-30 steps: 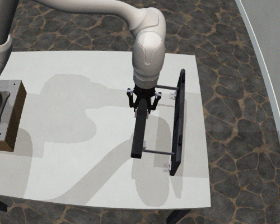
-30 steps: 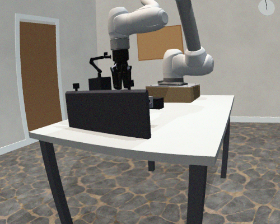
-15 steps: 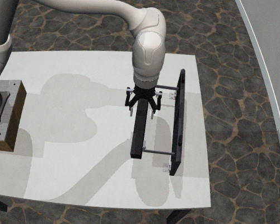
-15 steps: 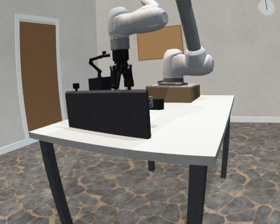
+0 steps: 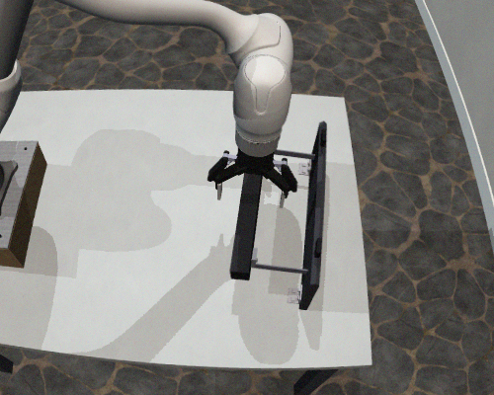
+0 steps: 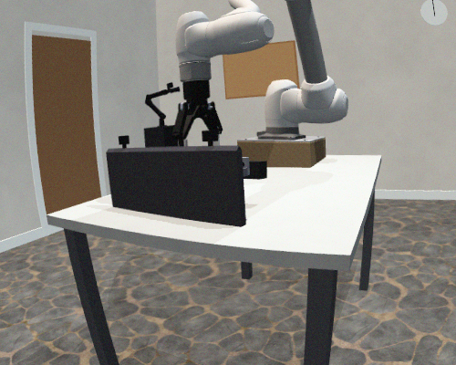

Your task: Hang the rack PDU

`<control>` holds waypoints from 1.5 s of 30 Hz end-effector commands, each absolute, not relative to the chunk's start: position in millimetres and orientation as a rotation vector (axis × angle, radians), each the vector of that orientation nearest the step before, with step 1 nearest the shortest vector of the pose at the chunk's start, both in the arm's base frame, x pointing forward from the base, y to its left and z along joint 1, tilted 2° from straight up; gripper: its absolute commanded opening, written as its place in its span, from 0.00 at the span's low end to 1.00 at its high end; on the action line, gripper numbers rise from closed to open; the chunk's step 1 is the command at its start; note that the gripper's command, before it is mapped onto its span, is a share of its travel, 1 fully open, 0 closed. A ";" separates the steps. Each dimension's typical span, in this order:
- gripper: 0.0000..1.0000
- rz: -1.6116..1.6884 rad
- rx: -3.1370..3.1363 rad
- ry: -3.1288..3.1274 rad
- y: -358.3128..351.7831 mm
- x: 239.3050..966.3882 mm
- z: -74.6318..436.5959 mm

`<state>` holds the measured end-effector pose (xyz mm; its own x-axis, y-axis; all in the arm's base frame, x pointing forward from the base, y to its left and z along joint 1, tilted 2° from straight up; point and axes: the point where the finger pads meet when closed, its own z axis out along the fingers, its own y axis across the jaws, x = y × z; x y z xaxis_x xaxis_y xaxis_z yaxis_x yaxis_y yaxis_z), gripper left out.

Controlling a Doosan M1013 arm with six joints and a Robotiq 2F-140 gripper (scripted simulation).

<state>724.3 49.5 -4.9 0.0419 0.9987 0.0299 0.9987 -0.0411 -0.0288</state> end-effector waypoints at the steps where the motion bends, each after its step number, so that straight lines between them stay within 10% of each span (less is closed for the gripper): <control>1: 1.00 -0.001 -2.233 -2.151 48.4 723.9 -6.5; 45: 1.00 -0.001 -2.233 -2.151 46.3 723.8 57.5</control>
